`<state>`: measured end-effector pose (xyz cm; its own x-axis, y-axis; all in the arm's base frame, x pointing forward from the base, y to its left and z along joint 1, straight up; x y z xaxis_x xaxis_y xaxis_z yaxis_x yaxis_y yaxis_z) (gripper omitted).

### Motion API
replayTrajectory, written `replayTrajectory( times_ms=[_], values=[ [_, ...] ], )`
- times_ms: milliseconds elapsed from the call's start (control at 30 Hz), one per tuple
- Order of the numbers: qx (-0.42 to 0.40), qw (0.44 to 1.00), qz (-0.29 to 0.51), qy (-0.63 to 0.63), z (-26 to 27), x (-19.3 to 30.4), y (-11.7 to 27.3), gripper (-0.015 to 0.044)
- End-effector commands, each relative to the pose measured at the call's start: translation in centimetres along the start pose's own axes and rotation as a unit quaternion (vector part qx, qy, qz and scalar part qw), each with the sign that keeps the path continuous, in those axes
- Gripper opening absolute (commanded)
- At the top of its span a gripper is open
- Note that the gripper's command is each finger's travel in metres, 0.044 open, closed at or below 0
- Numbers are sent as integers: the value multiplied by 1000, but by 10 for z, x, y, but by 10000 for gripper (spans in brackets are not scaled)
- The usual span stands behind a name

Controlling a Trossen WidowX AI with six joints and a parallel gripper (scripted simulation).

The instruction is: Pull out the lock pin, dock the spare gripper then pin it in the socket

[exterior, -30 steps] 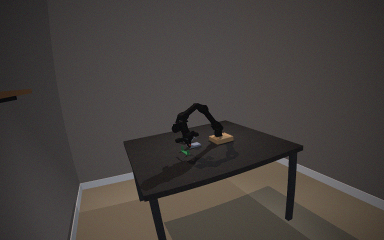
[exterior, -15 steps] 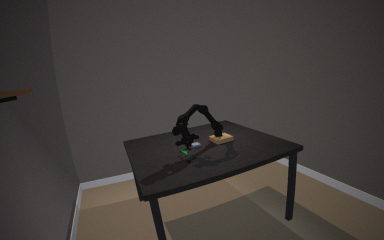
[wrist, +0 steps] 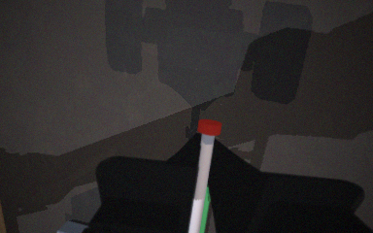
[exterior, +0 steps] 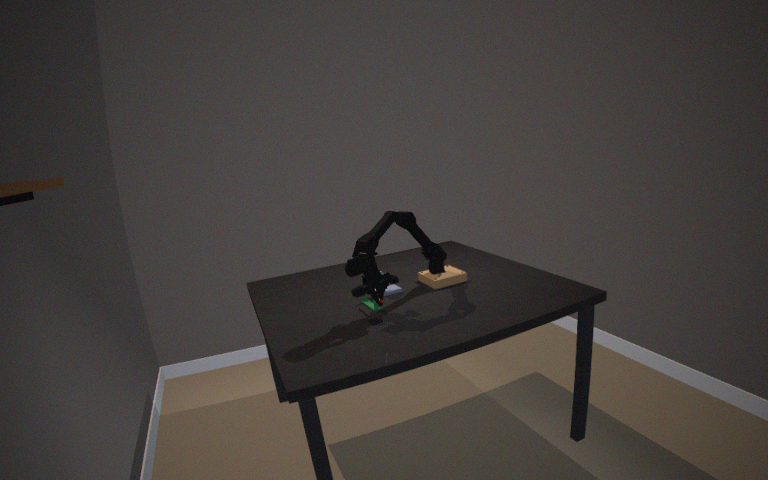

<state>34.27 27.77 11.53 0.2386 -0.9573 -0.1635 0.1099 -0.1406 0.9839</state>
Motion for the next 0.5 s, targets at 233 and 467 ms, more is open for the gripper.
replayTrajectory(
  times_ms=[233, 467],
  values=[
    [0, 1000, 0, 2, -1, 2, -9, 0],
    [-1, 1000, 1, 0, 0, 2, -9, 53]
  ],
)
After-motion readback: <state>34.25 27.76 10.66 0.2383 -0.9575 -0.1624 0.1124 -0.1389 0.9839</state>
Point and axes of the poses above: the point midway between the two fingers, 35 mm back from their tips, its own y axis back along the fingers, its own z axis across the jaws, x = y × z, the point moved 8 cm from there along y, back along the fingers
